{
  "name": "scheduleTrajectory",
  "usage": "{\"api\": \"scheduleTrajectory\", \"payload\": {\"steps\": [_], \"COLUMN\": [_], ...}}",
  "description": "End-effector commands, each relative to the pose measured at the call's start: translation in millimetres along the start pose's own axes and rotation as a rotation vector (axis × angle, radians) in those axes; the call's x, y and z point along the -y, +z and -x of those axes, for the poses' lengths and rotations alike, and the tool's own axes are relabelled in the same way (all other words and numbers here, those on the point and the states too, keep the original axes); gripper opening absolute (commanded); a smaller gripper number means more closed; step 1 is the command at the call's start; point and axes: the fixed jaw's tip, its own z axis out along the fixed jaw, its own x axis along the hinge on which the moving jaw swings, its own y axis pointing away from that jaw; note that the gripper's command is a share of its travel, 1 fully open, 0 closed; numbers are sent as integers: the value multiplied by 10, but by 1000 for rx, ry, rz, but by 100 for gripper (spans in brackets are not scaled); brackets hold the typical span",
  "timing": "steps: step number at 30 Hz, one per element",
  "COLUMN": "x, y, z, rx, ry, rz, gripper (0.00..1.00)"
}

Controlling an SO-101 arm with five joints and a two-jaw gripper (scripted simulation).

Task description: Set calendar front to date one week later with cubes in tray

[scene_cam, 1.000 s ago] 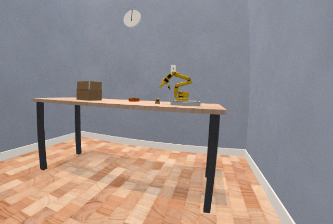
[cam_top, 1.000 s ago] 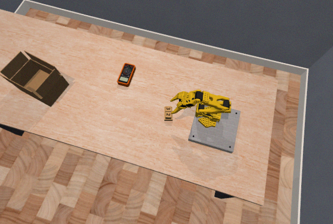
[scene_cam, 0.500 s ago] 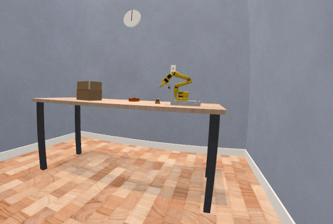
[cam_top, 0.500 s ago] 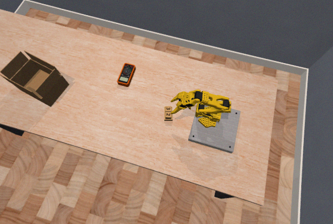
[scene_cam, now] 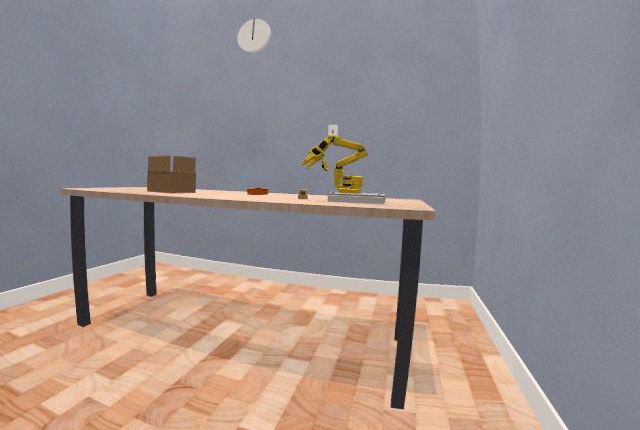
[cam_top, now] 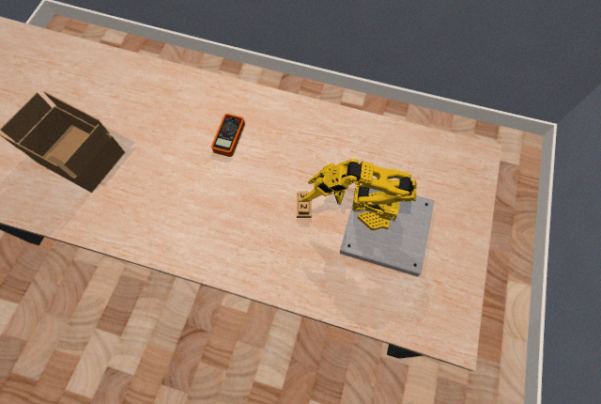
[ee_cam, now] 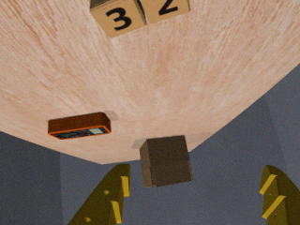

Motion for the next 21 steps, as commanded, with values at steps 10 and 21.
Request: {"api": "scheduleTrajectory", "payload": {"steps": [10,21], "x": [-32,-40], "y": [6,29], "z": [-23,-44], "rx": [75,108], "ry": [478,808], "rz": [56,108], "gripper": [35,35]}}
